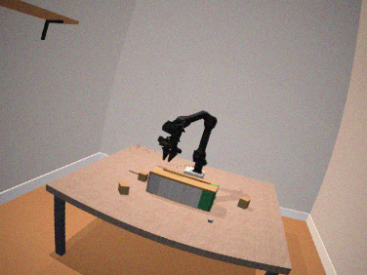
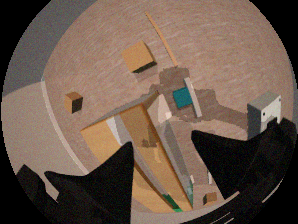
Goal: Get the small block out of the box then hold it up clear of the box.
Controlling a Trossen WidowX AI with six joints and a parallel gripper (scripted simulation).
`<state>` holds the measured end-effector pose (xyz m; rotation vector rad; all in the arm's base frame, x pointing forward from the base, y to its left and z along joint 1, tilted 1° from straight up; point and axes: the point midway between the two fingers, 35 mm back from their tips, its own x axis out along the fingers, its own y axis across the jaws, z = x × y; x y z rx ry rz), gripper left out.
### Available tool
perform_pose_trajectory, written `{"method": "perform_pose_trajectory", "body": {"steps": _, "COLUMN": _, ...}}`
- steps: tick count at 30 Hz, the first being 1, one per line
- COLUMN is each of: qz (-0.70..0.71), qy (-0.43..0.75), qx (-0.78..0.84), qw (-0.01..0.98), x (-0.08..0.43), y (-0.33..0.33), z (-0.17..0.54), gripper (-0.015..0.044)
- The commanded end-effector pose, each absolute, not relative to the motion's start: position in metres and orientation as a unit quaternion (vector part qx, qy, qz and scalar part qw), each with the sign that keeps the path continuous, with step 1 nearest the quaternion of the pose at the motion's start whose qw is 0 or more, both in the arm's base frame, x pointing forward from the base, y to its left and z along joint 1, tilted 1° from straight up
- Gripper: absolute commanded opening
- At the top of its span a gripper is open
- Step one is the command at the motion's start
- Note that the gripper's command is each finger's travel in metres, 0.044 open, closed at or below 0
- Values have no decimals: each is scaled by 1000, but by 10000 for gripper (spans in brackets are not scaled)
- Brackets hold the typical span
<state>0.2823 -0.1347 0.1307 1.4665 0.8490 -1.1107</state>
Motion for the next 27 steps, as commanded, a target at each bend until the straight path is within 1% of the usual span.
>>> {"method": "perform_pose_trajectory", "body": {"steps": 1, "qz": -540, "qy": 127, "qx": 812, "qw": 182, "x": 268, "y": -140, "z": 128, "gripper": 285}}
{"method": "perform_pose_trajectory", "body": {"steps": 6, "qz": -542, "qy": 49, "qx": 837, "qw": 57, "x": 266, "y": -143, "z": 129, "gripper": 285}}
{"method": "perform_pose_trajectory", "body": {"steps": 8, "qz": -541, "qy": 34, "qx": 839, "qw": 33, "x": 265, "y": -143, "z": 129, "gripper": 285}}
{"method": "perform_pose_trajectory", "body": {"steps": 27, "qz": -541, "qy": 34, "qx": 839, "qw": 33, "x": 266, "y": -143, "z": 126, "gripper": 285}}
